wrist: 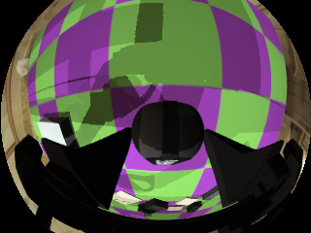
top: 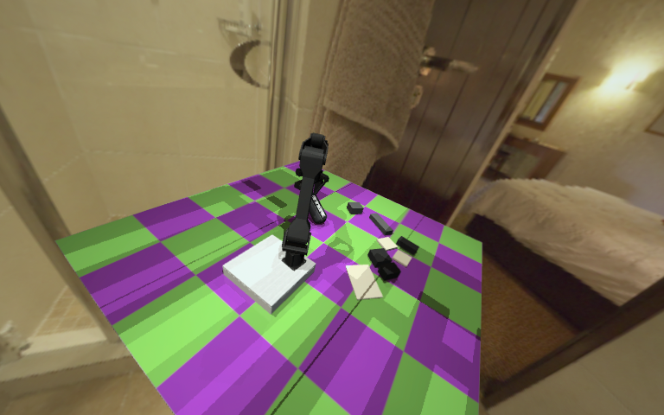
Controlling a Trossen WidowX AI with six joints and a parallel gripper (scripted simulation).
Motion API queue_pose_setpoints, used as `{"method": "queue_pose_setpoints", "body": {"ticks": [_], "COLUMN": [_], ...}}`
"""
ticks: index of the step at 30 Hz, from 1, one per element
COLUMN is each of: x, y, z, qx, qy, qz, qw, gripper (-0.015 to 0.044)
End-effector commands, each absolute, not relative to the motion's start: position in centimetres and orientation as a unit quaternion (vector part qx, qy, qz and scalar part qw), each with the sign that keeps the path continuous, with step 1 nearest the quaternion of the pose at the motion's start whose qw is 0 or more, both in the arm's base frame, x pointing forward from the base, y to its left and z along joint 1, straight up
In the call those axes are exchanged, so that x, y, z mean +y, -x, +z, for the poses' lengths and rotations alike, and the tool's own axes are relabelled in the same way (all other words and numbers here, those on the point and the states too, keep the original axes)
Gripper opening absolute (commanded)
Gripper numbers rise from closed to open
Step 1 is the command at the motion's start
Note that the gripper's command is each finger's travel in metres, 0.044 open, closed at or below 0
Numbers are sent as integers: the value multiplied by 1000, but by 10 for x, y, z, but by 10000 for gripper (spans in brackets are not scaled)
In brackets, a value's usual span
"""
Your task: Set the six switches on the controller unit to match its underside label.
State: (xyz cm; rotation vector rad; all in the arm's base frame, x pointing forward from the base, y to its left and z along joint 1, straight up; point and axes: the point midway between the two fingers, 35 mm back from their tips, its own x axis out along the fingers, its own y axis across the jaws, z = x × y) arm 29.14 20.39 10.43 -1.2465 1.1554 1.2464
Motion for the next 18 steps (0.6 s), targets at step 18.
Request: {"method": "queue_pose_setpoints", "body": {"ticks": [18], "x": [186], "y": [-293], "z": [115], "qx": [475], "qy": [516], "qz": [511], "qw": [496], "gripper": [336]}}
